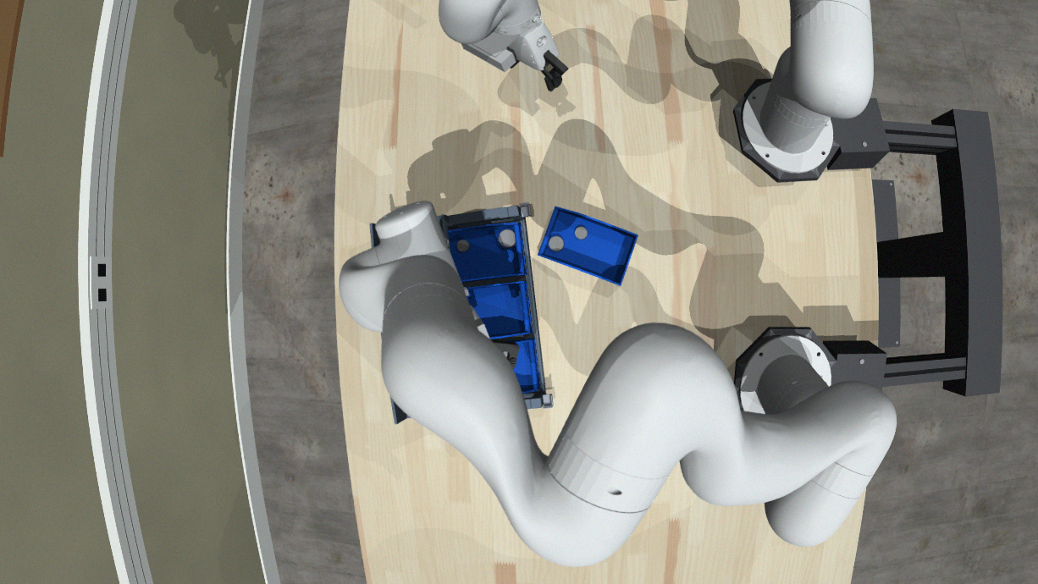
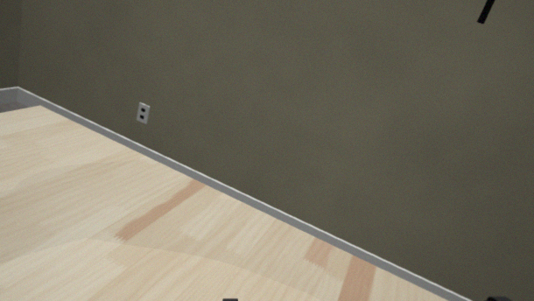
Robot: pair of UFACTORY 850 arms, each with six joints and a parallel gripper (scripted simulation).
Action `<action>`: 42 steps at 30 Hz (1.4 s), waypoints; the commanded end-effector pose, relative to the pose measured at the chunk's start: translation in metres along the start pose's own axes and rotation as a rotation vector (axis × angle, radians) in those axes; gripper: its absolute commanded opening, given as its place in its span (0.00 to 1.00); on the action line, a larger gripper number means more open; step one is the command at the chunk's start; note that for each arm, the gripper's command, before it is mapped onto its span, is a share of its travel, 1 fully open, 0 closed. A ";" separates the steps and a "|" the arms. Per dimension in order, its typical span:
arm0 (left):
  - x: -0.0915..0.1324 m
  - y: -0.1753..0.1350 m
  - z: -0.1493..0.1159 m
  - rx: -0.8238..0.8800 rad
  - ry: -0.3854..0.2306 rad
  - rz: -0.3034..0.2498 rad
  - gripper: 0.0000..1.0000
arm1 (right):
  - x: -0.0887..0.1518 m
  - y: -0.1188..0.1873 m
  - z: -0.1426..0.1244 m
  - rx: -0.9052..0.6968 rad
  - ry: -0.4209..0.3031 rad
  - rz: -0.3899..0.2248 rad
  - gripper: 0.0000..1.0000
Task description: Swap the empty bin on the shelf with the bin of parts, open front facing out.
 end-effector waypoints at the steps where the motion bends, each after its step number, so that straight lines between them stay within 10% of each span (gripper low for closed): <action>1: 0.002 0.002 0.006 0.000 0.000 0.000 1.00 | 0.041 0.024 -0.037 -0.179 0.004 -0.019 1.00; 23: 0.005 0.002 0.008 0.038 -0.037 0.024 1.00 | 0.204 0.038 -0.232 -1.013 0.060 -0.126 1.00; 42: 0.017 0.003 0.019 0.215 -0.208 0.133 1.00 | 0.353 -0.086 -0.407 -1.838 0.083 -0.247 1.00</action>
Point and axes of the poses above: on each arm, the point where the finger pads meet when closed, its own x axis back along the fingers, its own y axis across the jaws, z = x × y, the point moved 8 cm from there along x, back along the fingers, and after that the axes turned 3 degrees about x, right-handed, at the moved point
